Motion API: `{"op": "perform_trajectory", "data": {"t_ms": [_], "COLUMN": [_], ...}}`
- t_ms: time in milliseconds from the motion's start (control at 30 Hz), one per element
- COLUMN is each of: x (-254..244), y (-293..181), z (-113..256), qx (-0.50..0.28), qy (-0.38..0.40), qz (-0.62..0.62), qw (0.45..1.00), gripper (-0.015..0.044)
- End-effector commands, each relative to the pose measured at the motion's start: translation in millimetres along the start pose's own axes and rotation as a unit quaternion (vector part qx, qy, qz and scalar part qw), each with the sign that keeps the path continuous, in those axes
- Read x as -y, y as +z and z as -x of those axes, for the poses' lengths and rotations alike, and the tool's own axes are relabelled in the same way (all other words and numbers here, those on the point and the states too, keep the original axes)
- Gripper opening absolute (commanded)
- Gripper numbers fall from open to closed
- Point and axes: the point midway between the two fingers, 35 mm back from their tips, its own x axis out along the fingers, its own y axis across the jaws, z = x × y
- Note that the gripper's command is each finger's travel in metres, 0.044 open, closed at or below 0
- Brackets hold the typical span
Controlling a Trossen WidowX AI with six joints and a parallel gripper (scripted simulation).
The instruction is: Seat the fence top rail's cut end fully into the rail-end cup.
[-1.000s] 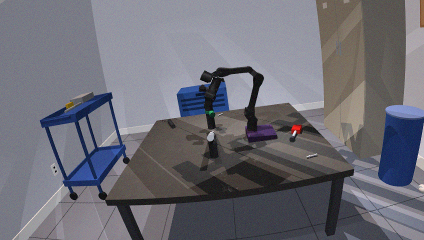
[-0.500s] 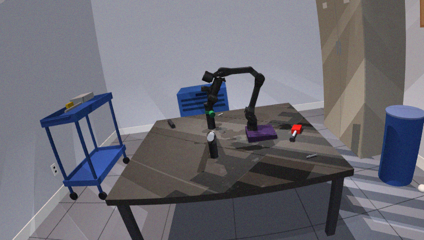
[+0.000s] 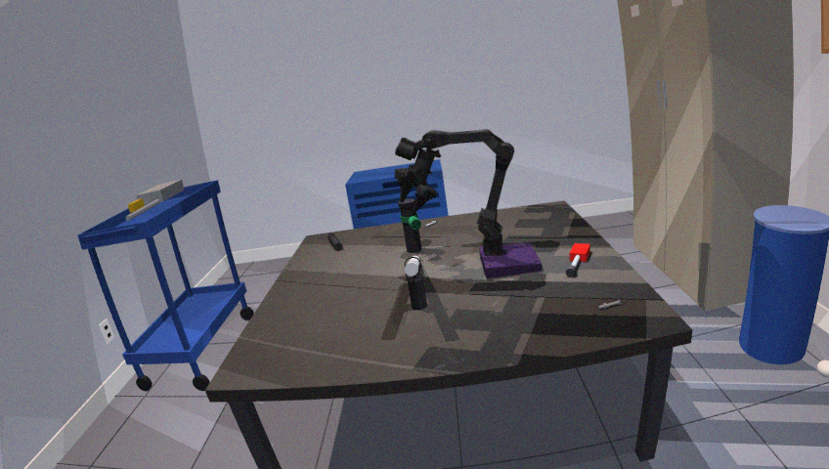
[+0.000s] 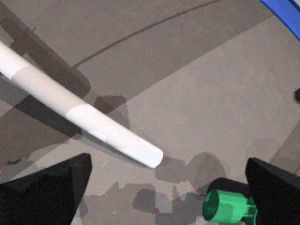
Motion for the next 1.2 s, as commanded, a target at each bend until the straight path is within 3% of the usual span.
{"op": "perform_trajectory", "data": {"t_ms": [0, 400, 700, 1167], "x": [45, 75, 84, 84], "y": [-43, -82, -95, -95], "z": [-7, -3, 0, 0], "qx": [0.011, 0.041, 0.052, 0.052], "qy": [0.034, 0.028, 0.015, 0.014], "qz": [0.277, 0.442, 0.588, 0.592], "qw": [0.96, 0.896, 0.807, 0.804], "gripper": [0.044, 0.044, 0.044, 0.044]}}
